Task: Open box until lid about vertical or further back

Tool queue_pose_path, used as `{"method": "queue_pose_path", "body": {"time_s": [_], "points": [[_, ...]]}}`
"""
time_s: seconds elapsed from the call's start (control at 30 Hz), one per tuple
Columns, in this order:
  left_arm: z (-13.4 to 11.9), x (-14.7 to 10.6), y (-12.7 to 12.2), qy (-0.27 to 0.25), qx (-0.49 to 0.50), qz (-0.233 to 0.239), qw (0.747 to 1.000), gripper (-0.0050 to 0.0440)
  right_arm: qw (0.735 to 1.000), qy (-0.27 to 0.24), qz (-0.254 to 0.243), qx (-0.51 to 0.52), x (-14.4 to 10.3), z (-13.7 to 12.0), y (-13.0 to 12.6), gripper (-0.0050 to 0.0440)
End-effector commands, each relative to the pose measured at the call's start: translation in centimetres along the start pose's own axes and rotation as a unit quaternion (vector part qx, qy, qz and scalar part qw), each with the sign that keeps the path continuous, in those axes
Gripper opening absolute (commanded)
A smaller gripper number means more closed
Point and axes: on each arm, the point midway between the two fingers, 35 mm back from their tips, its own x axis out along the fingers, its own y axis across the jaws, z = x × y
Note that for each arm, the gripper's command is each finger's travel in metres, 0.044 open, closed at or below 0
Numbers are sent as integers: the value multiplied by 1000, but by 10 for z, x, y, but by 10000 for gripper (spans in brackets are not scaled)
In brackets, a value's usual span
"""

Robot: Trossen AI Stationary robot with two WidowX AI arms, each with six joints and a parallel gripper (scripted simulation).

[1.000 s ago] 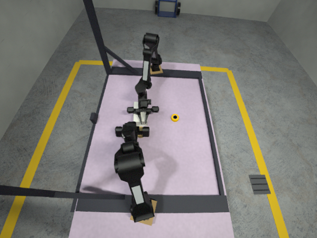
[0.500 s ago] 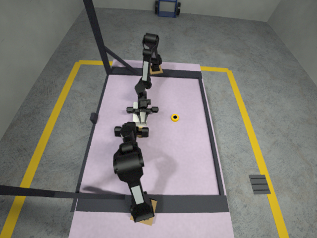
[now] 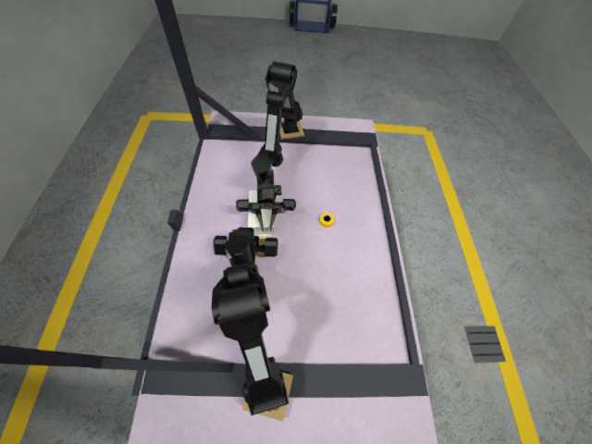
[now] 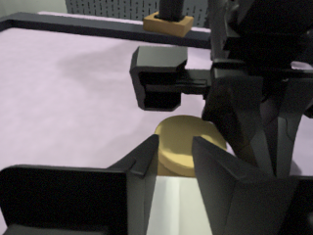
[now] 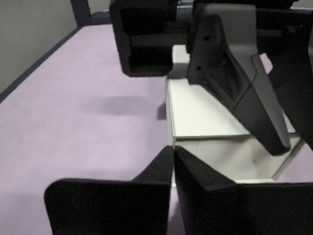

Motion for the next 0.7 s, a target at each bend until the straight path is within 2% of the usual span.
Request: {"method": "queue_pose_path", "body": {"time_s": [0.0,0.67], "points": [[-42,1,15,50,12,19,998,99,999,-9,34,-1,-7,8,22,3],[-44,2,15,50,12,19,998,99,999,-9,35,-1,-9,7,26,3]]}}
